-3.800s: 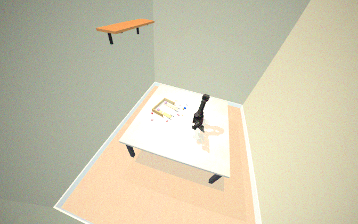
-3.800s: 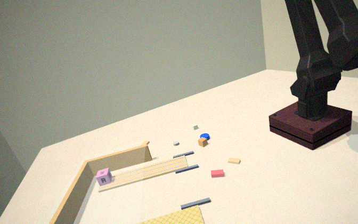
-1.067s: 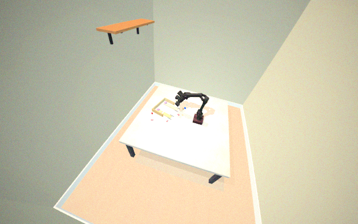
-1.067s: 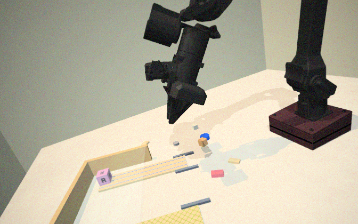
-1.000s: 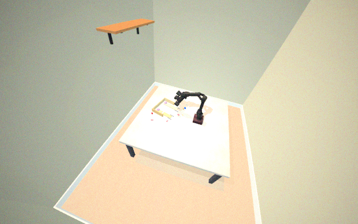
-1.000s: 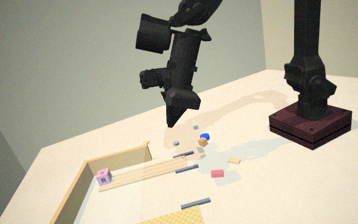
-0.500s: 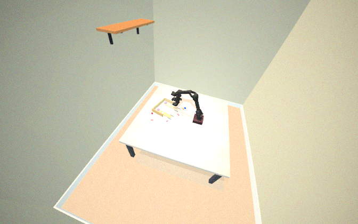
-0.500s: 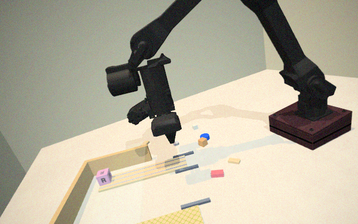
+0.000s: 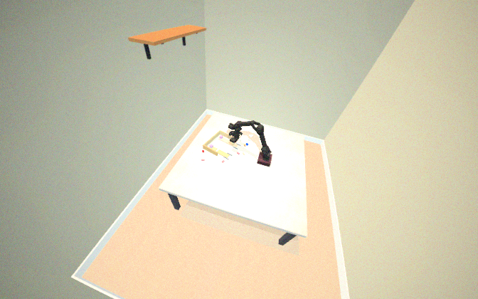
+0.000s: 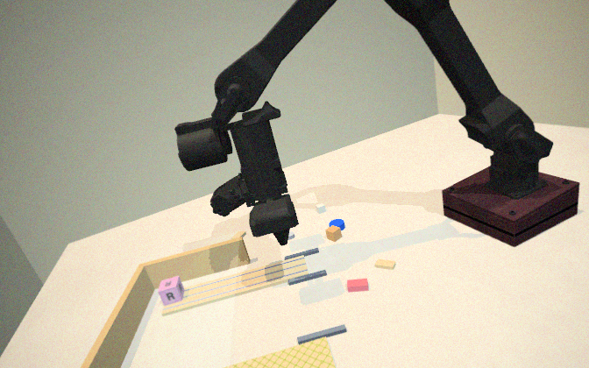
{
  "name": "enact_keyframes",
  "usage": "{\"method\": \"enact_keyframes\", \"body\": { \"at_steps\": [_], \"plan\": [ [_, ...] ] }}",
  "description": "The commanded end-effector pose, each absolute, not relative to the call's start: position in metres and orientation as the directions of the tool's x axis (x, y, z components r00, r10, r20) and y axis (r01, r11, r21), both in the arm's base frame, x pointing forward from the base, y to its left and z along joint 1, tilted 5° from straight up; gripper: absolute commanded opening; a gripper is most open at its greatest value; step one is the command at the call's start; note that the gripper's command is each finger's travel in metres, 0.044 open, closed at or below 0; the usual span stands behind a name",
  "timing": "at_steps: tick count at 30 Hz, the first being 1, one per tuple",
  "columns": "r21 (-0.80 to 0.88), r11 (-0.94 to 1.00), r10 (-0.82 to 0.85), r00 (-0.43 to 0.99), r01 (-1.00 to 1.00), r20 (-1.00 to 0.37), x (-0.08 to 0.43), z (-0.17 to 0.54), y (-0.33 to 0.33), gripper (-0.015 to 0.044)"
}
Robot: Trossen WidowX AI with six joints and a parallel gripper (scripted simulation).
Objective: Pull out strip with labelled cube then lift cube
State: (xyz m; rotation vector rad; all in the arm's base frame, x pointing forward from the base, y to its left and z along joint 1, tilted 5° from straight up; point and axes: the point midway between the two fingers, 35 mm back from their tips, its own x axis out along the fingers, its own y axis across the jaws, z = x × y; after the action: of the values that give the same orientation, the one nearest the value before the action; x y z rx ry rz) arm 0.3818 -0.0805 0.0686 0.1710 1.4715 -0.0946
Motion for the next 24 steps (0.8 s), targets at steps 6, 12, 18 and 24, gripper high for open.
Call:
{"method": "enact_keyframes", "body": {
  "at_steps": [6, 12, 18, 24],
  "plan": [
    [0.053, 0.985, 0.037, 0.098, 0.165, -0.995, 0.384, 0.052, -0.081, 0.0000],
    [0.053, 0.985, 0.037, 0.098, 0.165, -0.995, 0.385, 0.042, -0.082, 0.0000],
    [0.053, 0.985, 0.037, 0.098, 0.165, -0.995, 0.386, 0.033, -0.082, 0.0000],
    [0.053, 0.985, 0.037, 0.098, 0.165, -0.995, 0.386, 0.023, -0.082, 0.0000]
  ]
}}
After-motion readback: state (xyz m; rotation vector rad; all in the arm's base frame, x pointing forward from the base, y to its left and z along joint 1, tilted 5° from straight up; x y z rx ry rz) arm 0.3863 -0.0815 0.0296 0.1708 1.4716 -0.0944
